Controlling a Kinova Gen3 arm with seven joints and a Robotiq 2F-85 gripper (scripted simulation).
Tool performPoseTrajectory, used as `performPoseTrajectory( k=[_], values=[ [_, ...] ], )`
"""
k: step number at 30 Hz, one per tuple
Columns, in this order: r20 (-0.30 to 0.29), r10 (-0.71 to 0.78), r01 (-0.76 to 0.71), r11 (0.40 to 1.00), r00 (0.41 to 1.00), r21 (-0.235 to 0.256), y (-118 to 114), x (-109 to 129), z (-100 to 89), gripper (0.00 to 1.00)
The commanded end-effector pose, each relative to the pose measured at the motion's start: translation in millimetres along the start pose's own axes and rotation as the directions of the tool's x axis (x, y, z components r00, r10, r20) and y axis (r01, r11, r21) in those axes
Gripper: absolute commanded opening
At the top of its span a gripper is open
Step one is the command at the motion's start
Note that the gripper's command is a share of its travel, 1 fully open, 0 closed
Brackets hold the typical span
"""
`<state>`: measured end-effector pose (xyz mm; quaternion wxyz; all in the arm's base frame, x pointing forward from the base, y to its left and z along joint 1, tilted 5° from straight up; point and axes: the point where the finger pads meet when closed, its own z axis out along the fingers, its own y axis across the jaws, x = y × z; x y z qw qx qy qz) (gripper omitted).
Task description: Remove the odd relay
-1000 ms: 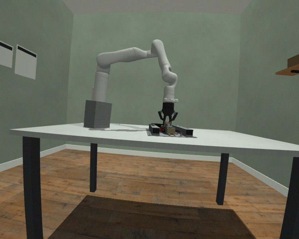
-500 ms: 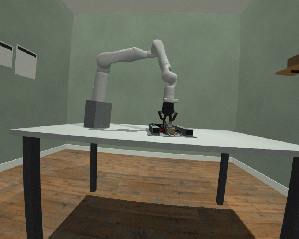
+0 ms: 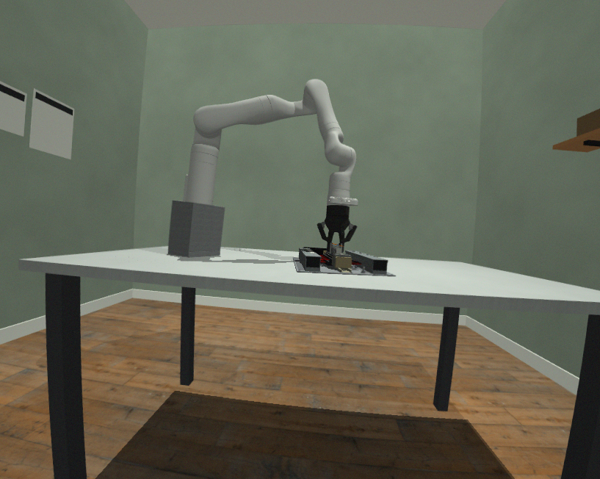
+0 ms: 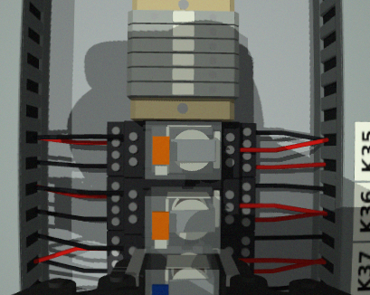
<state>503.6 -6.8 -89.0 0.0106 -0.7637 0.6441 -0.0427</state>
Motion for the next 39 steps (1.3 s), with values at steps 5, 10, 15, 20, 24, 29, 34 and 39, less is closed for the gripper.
performPoseTrajectory(
  k=[5,10,15,20,24,29,34,39],
  values=[
    [0.0,0.0,0.0,1.0,1.0,0.002,-0.7,0.1,-0.7,0.0],
    [0.0,0.0,0.0,1.0,1.0,0.002,-0.7,0.1,-0.7,0.0],
    [0.0,0.0,0.0,1.0,1.0,0.002,-0.7,0.1,-0.7,0.0],
    [0.0,0.0,0.0,1.0,1.0,0.002,-0.7,0.1,-0.7,0.0],
    [0.0,0.0,0.0,1.0,1.0,0.002,-0.7,0.1,-0.7,0.0],
    [0.0,0.0,0.0,1.0,1.0,0.003,-0.7,0.0,-0.7,0.0],
    [0.001,0.0,0.0,1.0,1.0,0.018,-0.4,0.0,-0.7,0.0],
    [0.0,0.0,0.0,1.0,1.0,0.026,-0.2,0.0,-0.8,0.0]
  ],
)
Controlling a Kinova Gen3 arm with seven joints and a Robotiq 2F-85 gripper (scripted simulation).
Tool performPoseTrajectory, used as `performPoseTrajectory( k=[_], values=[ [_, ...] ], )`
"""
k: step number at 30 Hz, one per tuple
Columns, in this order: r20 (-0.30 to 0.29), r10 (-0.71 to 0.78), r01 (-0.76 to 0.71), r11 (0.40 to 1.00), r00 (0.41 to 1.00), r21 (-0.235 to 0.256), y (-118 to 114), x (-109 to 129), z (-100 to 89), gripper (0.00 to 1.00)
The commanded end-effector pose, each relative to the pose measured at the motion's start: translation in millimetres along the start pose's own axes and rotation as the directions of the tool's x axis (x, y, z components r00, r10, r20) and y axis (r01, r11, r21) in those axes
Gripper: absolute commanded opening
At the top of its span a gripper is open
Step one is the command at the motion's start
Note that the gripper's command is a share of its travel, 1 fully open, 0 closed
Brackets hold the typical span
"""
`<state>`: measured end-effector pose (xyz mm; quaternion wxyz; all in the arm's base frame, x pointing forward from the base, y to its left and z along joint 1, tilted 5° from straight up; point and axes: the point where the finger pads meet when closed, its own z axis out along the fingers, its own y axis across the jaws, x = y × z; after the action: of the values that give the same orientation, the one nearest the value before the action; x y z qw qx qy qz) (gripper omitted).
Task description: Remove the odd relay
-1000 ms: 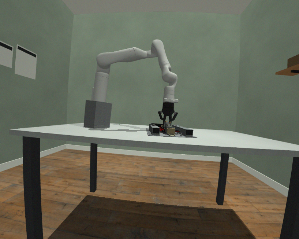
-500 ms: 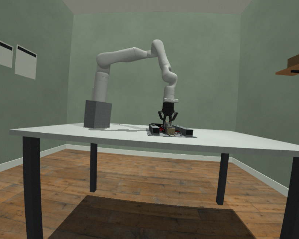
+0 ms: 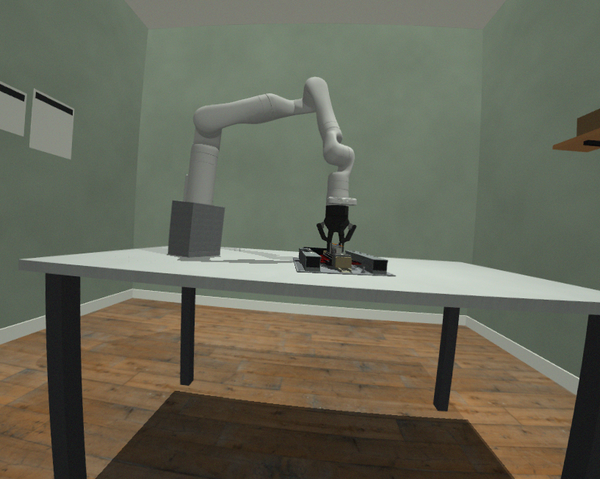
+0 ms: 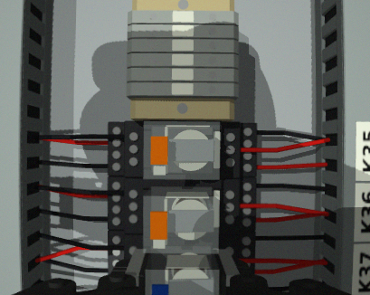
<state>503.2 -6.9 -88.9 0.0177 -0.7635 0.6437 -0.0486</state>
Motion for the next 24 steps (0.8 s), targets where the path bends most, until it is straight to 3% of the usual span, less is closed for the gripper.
performPoseTrajectory(
  k=[1,24],
  values=[
    [0.0,0.0,0.0,1.0,1.0,0.009,-0.5,0.0,-0.7,0.0],
    [0.0,0.0,0.0,1.0,1.0,-0.02,-1.2,0.0,-0.8,0.0]
  ],
)
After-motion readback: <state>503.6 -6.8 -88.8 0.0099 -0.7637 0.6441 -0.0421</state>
